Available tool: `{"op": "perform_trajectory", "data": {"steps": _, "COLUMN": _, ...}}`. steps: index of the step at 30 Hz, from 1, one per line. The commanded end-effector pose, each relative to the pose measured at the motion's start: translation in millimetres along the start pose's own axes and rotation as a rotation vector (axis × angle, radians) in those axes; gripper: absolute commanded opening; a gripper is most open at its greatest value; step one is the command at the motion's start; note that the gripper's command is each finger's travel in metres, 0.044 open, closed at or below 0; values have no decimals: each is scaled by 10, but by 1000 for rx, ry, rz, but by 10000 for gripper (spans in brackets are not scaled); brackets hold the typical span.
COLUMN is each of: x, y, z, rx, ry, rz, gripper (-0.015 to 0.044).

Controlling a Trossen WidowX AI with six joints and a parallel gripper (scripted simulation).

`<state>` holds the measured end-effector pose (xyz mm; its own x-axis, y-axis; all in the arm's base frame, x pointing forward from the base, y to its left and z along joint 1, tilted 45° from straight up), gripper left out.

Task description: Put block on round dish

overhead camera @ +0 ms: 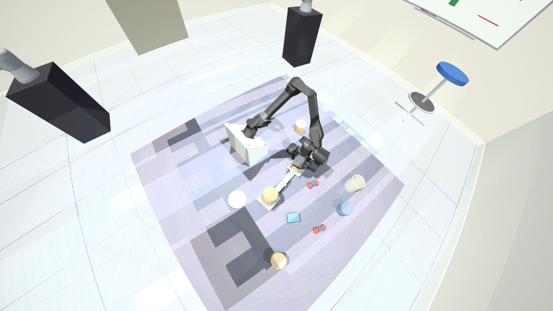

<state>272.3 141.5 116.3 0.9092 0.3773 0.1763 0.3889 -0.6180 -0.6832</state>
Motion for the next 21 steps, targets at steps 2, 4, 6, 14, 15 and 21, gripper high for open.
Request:
{"op": "perform_trajectory", "data": {"steps": 2, "x": -22, "y": 14, "z": 122, "rx": -2, "ry": -11, "rz": 11, "gripper": 440}}
{"op": "perform_trajectory", "data": {"steps": 4, "x": -24, "y": 13, "z": 154, "rx": -1, "ry": -11, "rz": 11, "gripper": 440}}
{"op": "perform_trajectory", "data": {"steps": 6, "x": -26, "y": 12, "z": 185, "rx": -1, "ry": -11, "rz": 11, "gripper": 440}}
{"op": "perform_trajectory", "data": {"steps": 14, "x": -37, "y": 6, "z": 286, "rx": 1, "ry": -11, "rz": 11, "gripper": 440}}
{"op": "perform_trajectory", "data": {"steps": 15, "x": -37, "y": 6, "z": 286, "rx": 1, "ry": -11, "rz": 11, "gripper": 433}}
{"op": "perform_trajectory", "data": {"steps": 21, "x": -37, "y": 6, "z": 286, "rx": 1, "ry": -11, "rz": 11, "gripper": 393}}
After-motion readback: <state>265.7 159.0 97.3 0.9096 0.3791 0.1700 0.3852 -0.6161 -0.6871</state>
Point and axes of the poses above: the point midway between the two fingers, 35 mm back from their tips, its own z axis out along the fingers, its own x axis across the jaws, y = z × x, the point moved 7 cm from there along -z, back along the fingers, and after that the axes turned 5 degrees about -z, right-handed, at the moved point
